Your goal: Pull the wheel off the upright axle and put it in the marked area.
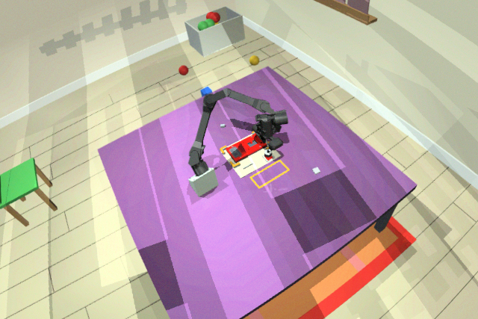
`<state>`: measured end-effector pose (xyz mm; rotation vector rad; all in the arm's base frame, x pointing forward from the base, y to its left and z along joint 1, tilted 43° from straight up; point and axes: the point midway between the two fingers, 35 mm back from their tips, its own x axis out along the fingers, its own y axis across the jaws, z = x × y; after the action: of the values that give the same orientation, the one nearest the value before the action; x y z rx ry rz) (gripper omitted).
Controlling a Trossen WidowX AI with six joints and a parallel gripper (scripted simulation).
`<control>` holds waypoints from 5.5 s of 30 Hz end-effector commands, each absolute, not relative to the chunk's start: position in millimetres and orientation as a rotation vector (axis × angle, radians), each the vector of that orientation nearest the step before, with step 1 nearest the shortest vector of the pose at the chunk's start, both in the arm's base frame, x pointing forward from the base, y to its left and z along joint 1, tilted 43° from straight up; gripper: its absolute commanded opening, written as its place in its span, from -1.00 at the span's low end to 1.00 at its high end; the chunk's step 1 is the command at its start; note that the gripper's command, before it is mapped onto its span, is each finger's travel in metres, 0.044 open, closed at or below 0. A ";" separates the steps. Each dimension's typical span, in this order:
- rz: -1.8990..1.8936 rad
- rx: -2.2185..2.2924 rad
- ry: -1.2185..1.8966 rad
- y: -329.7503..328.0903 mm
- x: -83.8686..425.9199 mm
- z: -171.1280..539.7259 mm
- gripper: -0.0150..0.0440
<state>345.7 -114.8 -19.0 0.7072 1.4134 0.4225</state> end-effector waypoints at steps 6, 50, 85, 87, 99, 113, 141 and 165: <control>0.431 0.720 1.419 -78.1 350.8 -56.9 0.53; 0.435 0.714 1.429 -85.3 348.1 -48.9 -0.49; 0.433 0.716 1.425 -93.1 346.8 -40.5 -0.49; 0.433 0.716 1.425 -93.6 346.8 -40.0 -0.49; 0.432 0.716 1.424 -96.2 346.2 -37.0 -0.49; 0.431 0.717 1.423 -99.3 345.6 -33.6 -0.49; 0.429 0.718 1.421 -115.8 342.4 -14.3 -0.49; 0.422 0.715 1.425 -174.5 285.7 -53.9 -0.49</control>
<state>298.7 -164.1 -44.6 0.7204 1.4237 0.4226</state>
